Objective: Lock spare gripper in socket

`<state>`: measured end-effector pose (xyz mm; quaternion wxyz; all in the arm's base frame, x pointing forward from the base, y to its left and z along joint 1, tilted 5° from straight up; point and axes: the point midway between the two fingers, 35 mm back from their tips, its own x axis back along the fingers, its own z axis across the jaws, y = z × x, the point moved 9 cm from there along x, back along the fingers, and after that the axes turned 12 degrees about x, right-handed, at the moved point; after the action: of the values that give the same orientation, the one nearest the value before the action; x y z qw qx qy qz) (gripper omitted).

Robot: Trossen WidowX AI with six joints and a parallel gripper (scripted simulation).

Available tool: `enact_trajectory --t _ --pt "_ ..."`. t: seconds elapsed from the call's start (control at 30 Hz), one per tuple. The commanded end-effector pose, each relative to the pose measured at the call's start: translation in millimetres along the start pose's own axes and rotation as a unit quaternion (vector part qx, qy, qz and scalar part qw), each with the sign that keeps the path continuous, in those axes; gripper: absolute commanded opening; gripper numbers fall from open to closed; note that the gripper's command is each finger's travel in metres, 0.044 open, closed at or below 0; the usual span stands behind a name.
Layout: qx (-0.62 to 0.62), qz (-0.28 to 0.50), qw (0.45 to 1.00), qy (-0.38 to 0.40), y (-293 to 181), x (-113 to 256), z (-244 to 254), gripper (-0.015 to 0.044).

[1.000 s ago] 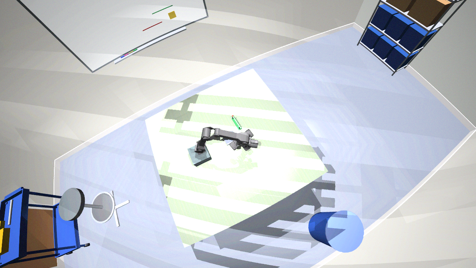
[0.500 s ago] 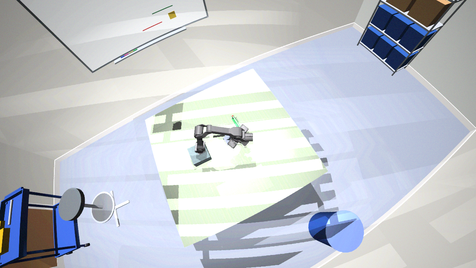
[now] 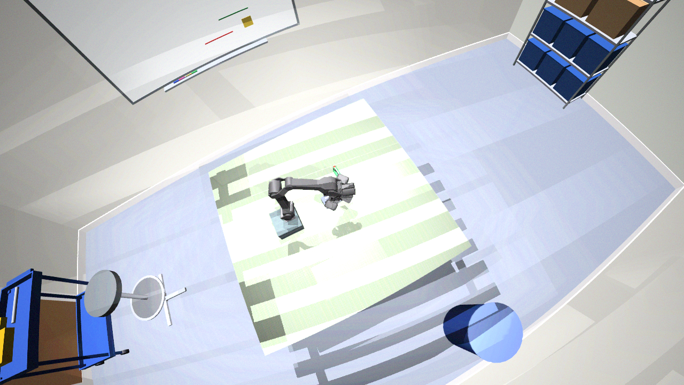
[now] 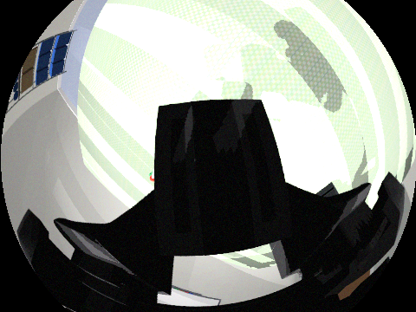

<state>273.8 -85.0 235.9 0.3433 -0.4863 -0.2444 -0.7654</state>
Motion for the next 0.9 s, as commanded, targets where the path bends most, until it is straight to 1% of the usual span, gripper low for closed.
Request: enact_trajectory --t 0.0,0.43,0.87 --pt "0.033 -0.023 0.999 0.002 -10 6 4 0.0" --pt "0.132 -0.082 0.988 -0.007 -39 7 10 0.0" --pt "0.224 -0.142 0.964 -0.015 -67 7 11 0.0"
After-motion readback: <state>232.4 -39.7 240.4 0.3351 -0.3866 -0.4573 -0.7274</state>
